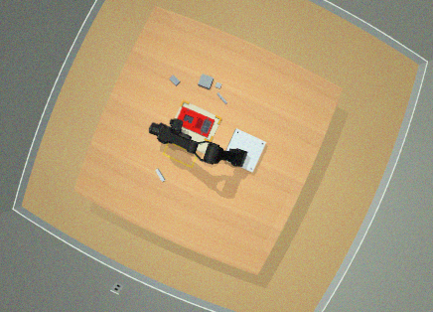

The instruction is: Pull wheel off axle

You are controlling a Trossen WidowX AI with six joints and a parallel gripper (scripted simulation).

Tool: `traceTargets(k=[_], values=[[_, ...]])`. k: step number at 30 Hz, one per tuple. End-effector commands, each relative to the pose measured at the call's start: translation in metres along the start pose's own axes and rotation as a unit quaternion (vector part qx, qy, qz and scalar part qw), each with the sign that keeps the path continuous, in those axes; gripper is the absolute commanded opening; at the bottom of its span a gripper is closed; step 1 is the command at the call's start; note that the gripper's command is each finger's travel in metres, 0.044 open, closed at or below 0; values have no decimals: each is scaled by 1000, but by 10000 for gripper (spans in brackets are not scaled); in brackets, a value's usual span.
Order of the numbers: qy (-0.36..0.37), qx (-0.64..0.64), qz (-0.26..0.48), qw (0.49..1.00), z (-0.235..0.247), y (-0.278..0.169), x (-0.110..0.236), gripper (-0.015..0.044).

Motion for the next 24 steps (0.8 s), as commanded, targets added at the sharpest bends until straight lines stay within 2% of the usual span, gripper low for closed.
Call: traceTargets(k=[1, 24], values=[[3, 1, 1, 1000, -1, 0, 12, 0], [3, 0, 1, 1000, -1, 0, 19, 0]])
Point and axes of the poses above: the point midway between the two fingers, 35 mm back from their tips, its own x axis back along the fingers, its own z axis across the jaws, y = z × x, the point moved 8 cm from there along x, back along the fingers, and after that the axes turned 1 degree about -x, right-handed, at the moved point
